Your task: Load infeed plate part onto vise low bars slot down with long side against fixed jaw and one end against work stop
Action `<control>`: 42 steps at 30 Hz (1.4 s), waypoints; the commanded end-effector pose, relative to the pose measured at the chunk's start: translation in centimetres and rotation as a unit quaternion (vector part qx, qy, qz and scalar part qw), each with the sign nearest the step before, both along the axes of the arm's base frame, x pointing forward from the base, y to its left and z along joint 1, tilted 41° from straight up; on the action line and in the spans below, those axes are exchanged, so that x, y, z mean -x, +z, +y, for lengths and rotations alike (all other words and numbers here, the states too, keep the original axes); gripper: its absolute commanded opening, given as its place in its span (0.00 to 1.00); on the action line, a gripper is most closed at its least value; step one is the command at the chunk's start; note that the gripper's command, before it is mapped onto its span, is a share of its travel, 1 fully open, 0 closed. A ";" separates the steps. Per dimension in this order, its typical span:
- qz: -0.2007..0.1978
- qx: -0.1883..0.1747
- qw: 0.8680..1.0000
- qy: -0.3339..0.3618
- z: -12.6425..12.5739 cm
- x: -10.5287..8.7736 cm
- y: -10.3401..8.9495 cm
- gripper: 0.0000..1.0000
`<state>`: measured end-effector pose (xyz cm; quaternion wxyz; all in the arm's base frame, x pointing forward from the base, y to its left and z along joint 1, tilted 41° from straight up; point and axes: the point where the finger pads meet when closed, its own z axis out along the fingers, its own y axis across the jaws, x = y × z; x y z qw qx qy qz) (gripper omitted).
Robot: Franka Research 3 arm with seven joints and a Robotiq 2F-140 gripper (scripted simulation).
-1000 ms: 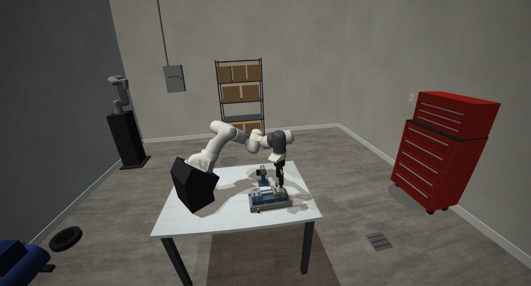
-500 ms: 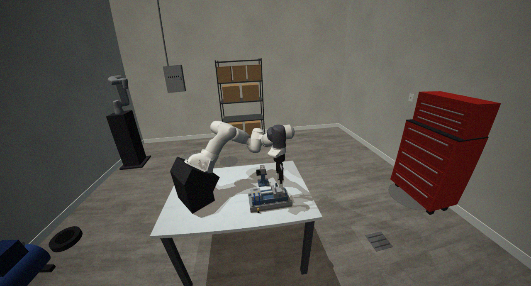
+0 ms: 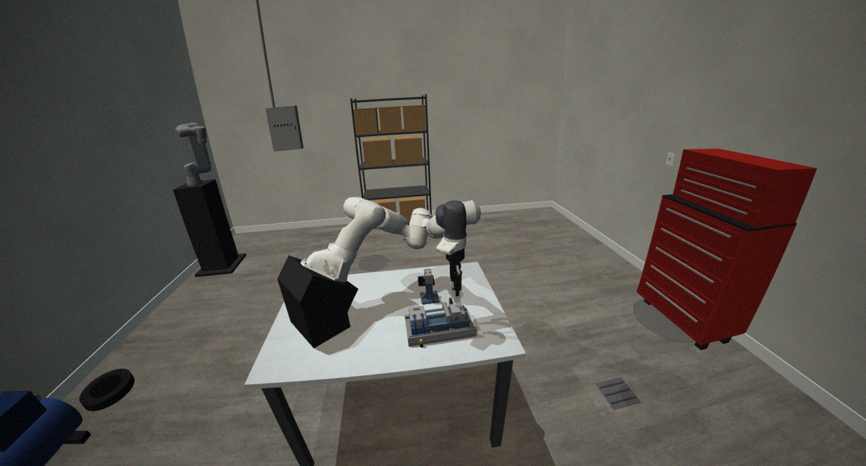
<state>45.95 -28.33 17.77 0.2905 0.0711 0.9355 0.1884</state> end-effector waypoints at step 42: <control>-0.001 0.001 1.000 0.006 -3.9 0.3 -1.8 0.00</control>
